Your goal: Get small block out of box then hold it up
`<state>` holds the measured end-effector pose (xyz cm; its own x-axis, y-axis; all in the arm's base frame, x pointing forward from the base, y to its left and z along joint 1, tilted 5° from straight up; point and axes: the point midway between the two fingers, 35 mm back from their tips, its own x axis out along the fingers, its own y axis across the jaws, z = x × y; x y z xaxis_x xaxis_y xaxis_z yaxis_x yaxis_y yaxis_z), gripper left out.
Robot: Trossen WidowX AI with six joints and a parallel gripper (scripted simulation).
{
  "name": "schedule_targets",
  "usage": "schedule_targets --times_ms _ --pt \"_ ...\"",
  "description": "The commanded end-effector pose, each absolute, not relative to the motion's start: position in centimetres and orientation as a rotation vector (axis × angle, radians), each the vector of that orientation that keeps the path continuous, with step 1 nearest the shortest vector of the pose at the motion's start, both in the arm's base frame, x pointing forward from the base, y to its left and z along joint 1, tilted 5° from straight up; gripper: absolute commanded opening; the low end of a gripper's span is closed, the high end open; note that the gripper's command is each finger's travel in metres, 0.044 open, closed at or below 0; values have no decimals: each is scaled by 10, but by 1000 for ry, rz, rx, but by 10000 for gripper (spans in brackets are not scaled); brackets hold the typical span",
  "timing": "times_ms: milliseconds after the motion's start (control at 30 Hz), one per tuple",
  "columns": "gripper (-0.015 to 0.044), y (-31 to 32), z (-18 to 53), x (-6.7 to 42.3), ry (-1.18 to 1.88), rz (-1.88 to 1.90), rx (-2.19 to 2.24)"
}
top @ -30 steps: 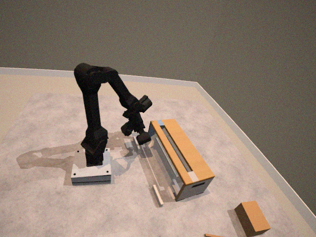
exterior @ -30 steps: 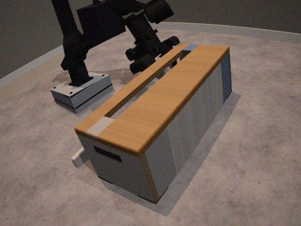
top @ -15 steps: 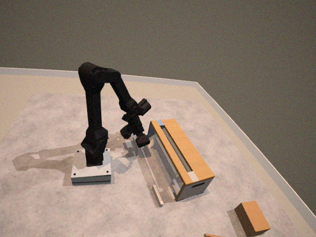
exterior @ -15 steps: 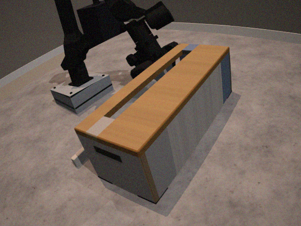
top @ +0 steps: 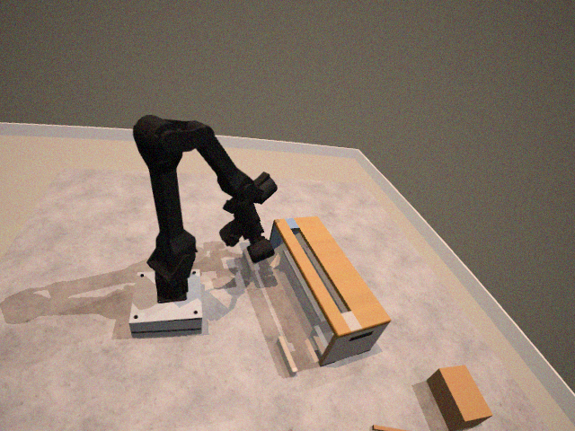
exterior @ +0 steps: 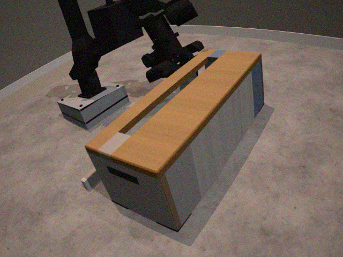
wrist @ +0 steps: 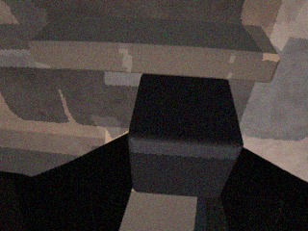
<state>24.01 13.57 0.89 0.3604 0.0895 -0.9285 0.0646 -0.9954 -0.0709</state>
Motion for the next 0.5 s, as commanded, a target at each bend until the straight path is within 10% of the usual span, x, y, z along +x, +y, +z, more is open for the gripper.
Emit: schedule_targets --times_ms 0,467 --pt "0 136 34 243 -163 1737 -2578" --pt "0 133 53 242 29 1644 -2406"
